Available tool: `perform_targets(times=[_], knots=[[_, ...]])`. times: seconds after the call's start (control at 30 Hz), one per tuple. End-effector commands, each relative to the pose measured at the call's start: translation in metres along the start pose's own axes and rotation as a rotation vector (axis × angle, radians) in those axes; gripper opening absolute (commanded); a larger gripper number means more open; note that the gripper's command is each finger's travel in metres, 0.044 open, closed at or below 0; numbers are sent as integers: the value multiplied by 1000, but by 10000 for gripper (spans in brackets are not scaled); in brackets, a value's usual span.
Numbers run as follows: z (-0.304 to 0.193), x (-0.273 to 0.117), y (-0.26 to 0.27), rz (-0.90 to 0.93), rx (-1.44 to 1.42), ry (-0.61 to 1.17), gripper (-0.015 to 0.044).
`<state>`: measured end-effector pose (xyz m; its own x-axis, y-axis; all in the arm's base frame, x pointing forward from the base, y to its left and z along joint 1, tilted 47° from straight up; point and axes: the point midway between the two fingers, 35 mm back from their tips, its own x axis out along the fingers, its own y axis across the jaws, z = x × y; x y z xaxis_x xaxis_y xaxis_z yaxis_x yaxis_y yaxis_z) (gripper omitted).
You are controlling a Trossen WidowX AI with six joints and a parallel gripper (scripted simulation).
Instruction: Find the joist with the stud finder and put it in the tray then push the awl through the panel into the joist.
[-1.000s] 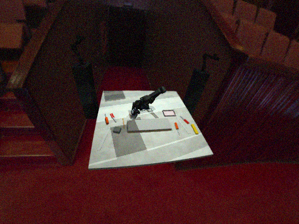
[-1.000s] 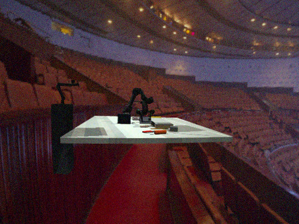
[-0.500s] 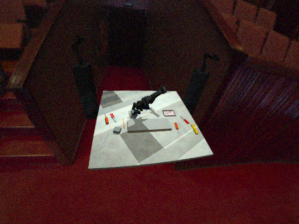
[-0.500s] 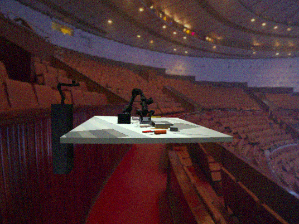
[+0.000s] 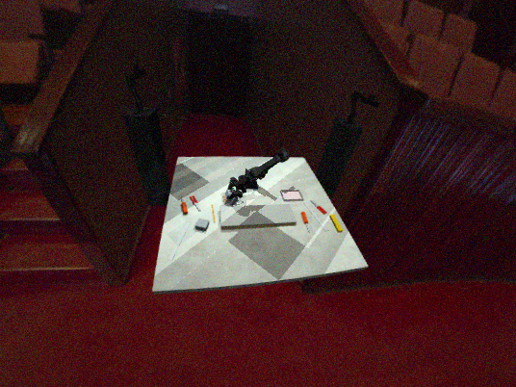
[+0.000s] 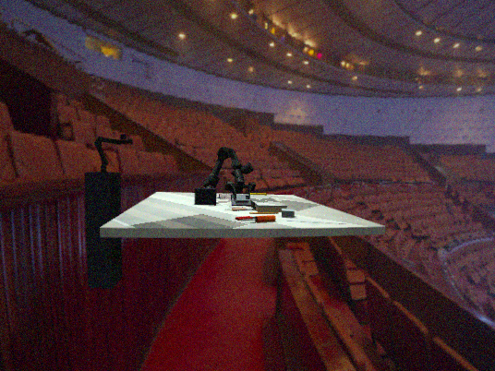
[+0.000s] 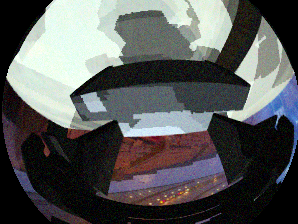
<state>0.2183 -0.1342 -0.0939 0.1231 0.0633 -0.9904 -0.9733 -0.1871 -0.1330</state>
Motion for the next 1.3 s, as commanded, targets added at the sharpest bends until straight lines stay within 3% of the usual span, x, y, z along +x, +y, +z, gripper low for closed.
perform_targets(times=[0.0,1.27], knots=[[1,0,1,5,1,25,0],[8,2,1,9,2,273,0]])
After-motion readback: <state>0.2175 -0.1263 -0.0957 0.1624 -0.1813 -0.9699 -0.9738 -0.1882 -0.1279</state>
